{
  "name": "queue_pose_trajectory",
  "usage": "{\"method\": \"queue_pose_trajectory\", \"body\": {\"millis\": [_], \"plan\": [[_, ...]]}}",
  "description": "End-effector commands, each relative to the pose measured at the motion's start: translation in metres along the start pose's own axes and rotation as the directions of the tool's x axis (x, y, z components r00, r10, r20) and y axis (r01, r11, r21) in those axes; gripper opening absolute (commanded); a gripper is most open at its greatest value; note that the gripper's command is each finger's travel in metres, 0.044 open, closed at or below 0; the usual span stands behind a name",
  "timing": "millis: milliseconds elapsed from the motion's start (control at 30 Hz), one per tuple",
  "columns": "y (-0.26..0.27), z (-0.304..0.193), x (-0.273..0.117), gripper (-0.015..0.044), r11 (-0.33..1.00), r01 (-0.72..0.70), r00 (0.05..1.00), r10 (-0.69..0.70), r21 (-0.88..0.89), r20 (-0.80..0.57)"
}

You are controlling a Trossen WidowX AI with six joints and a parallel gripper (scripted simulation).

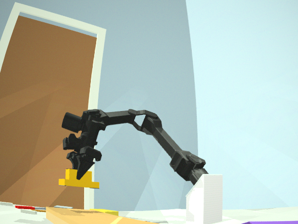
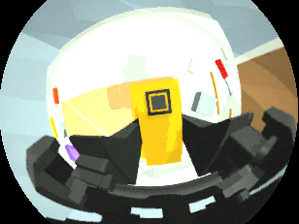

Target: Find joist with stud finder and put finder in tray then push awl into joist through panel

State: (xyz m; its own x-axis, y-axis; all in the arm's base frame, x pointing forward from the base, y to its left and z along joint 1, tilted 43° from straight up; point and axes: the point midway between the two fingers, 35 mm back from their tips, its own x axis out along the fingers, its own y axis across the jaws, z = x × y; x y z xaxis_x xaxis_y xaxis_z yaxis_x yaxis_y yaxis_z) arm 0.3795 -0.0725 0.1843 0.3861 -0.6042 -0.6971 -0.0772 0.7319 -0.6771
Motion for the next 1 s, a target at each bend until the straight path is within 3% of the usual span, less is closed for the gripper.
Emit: {"method": "queue_pose_trajectory", "body": {"millis": [0, 233, 967], "plan": [[-0.003, 0.003, -0.018, 0.0, 1.0, 0.007, 1.0, -0.008, 0.008, 0.008], [0.02, 0.012, -0.017, 0.0, 0.999, -0.026, 0.999, 0.027, -0.045, 0.018], [0.236, 0.033, -0.03, 0.0, 0.827, -0.238, 0.96, 0.281, -0.51, 0.009]]}}
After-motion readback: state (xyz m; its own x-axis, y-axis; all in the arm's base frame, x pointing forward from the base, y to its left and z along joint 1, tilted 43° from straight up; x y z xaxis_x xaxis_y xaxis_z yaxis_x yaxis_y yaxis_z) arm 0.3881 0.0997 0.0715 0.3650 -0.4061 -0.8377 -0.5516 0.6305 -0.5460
